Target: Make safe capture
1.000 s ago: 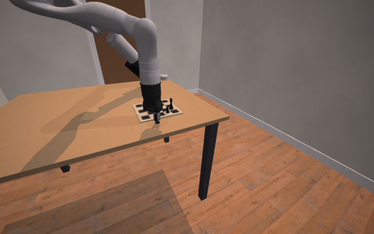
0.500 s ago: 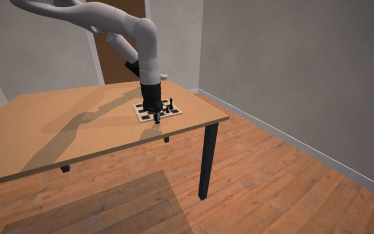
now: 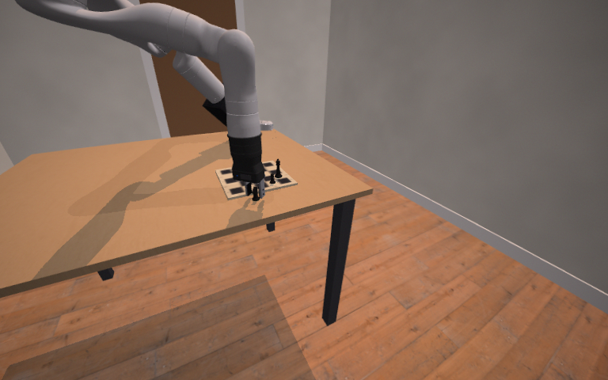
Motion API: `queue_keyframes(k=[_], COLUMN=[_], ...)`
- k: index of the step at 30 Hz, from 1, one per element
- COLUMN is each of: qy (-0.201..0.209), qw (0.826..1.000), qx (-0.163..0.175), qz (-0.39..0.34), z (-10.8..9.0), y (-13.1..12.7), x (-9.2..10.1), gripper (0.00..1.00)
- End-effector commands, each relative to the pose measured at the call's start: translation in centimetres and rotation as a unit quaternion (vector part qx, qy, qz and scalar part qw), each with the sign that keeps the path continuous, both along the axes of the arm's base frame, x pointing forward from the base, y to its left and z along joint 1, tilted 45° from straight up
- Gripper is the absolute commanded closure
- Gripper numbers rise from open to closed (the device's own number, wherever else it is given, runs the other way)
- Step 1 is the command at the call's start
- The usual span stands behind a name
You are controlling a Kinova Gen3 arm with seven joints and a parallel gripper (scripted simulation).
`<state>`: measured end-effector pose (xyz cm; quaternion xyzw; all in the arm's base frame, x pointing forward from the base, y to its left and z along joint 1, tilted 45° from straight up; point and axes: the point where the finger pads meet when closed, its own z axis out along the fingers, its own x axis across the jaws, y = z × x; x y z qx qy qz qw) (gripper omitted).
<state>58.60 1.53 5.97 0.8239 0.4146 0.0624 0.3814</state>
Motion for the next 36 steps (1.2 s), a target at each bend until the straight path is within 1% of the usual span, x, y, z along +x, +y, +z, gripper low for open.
queue_keyframes(k=[1, 7, 11, 15, 21, 23, 29, 32, 36], qy=[-0.001, -0.001, -0.001, -0.001, -0.001, -0.001, -0.001, -0.001, -0.001], qw=[1.000, 1.000, 1.000, 1.000, 1.000, 1.000, 1.000, 1.000, 1.000], qx=[0.000, 0.000, 0.000, 0.000, 0.000, 0.000, 0.000, 0.000, 0.000], qz=[0.001, 0.001, 0.001, 0.001, 0.001, 0.001, 0.001, 0.001, 0.001], z=[0.1, 0.1, 0.5, 1.5, 3.7, 3.7, 5.7, 6.2, 6.4], y=[0.1, 0.1, 0.4, 1.2, 3.1, 3.1, 4.7, 5.1, 5.3], x=[0.0, 0.0, -0.2, -0.8, -2.2, -2.2, -3.3, -3.6, -3.8], gripper=[0.27, 0.27, 0.27, 0.27, 0.27, 0.27, 0.27, 0.27, 0.27])
